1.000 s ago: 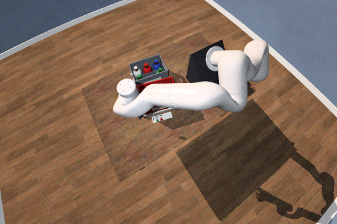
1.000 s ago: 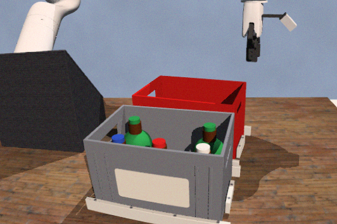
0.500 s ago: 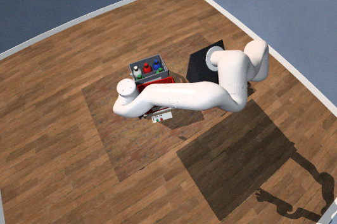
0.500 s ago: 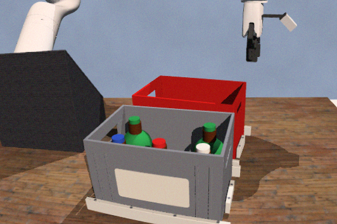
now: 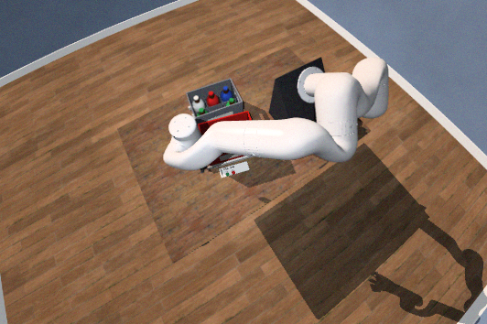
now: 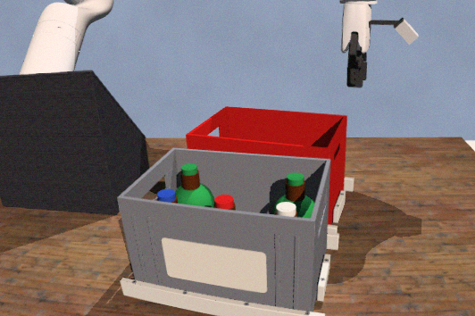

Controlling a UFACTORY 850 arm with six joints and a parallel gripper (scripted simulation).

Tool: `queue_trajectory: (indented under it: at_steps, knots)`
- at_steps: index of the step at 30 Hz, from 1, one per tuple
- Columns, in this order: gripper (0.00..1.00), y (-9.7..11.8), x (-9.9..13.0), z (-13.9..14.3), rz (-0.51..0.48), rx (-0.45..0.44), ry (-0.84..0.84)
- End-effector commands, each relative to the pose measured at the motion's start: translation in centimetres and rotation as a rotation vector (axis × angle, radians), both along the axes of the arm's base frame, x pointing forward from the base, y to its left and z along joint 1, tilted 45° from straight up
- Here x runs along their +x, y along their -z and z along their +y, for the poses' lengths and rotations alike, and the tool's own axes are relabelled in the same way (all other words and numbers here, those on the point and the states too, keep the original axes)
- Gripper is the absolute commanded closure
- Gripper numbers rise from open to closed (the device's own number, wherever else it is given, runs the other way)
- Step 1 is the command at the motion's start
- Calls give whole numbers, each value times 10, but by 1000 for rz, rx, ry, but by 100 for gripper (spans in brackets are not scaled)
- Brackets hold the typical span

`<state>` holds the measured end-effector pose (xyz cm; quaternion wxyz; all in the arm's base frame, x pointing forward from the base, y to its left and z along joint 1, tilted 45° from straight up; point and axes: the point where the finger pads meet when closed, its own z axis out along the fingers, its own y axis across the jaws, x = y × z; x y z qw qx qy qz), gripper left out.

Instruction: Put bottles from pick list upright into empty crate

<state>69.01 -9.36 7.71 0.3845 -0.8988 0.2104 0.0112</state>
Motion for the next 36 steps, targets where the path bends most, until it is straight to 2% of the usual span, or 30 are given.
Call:
queue_trajectory:
  at_steps: [1, 15, 19, 36]
  knots:
    - [35, -1, 1, -1, -2, -1, 1]
    - [35, -1, 1, -1, -2, -1, 1]
    - [35, 9, -9, -15, -75, -16, -74]
    - [35, 46, -46, -69, -75, -16, -74]
